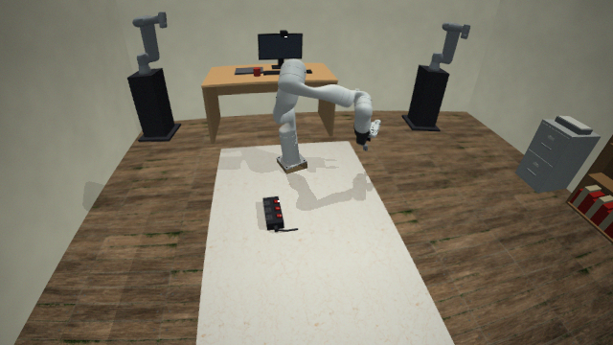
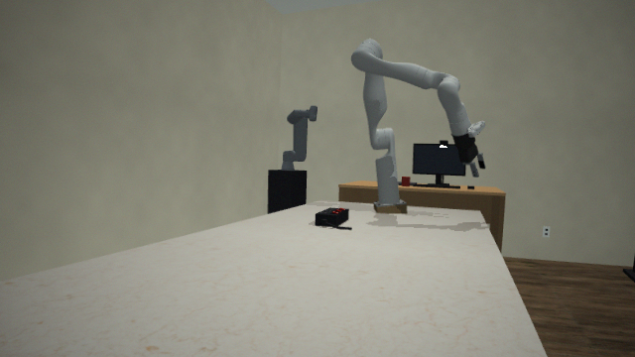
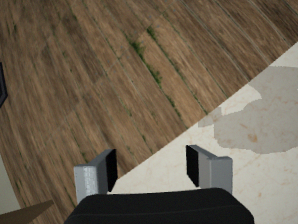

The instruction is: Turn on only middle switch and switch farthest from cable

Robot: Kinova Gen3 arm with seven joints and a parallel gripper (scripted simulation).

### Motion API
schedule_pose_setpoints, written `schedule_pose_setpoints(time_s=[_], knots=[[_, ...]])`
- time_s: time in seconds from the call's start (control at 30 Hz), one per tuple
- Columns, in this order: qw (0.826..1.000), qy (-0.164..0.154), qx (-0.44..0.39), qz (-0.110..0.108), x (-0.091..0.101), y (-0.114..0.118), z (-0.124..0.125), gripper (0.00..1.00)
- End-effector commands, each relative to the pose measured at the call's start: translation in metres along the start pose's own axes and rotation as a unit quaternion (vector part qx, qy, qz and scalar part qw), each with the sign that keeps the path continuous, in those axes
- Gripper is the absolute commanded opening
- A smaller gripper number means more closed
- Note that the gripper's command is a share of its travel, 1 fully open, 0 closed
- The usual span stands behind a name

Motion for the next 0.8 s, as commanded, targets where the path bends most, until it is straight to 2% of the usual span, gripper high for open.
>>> schedule_pose_setpoints(time_s=[0.0, 0.77], knots=[[1.000, 0.001, 0.000, 0.000, 0.0004, -0.0005, 0.0002, 1.00], [1.000, 0.004, -0.012, -0.003, 0.0015, 0.0055, 0.0008, 1.00]])
Point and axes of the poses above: the point where the finger pads meet when closed, its own x axis back along the fingers, its own y axis across the jaws, z = x × y, the point moved 10 cm from there along x, back along the fingers, and after that the axes turned 5 degrees about -x, right-handed, at the moved point
